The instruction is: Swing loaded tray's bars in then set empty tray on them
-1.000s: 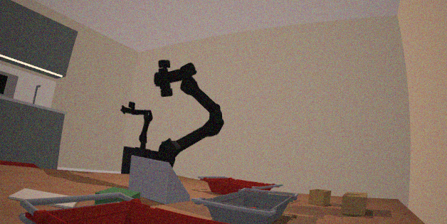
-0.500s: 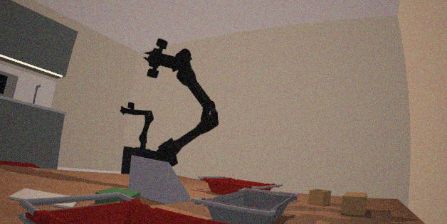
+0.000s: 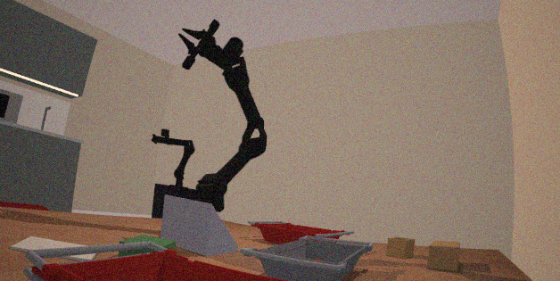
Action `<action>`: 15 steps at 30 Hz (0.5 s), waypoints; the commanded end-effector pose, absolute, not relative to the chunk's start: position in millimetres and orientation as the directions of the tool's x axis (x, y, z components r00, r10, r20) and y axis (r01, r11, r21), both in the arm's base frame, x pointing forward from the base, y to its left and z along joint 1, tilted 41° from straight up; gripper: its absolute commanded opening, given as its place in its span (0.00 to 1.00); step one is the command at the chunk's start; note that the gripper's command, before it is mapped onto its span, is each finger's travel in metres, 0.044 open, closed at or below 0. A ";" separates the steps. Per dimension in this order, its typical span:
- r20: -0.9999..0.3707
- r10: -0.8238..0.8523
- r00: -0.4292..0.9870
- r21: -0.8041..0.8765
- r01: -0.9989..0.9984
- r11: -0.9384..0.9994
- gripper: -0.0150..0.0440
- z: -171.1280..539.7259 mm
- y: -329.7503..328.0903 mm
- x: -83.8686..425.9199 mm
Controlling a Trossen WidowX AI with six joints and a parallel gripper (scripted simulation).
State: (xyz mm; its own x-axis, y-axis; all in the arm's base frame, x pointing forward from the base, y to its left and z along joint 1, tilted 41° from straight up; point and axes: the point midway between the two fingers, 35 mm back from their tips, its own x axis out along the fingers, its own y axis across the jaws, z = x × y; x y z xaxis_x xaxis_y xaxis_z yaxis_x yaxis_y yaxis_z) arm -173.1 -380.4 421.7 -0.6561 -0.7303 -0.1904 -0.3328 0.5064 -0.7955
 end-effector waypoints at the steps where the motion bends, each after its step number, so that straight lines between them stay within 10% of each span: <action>1: -0.278 -0.831 -0.482 -0.841 -0.296 0.453 0.40 400.0 -416.1 -113.4; 15: -0.595 -0.795 0.117 -0.803 -0.043 0.594 0.40 311.8 -444.4 108.2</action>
State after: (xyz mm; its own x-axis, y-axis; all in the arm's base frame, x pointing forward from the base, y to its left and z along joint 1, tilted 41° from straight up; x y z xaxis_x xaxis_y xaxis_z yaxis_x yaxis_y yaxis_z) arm 53.1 -451.3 332.3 -0.0205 -0.8523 -0.5226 -0.1007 0.5218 -0.8471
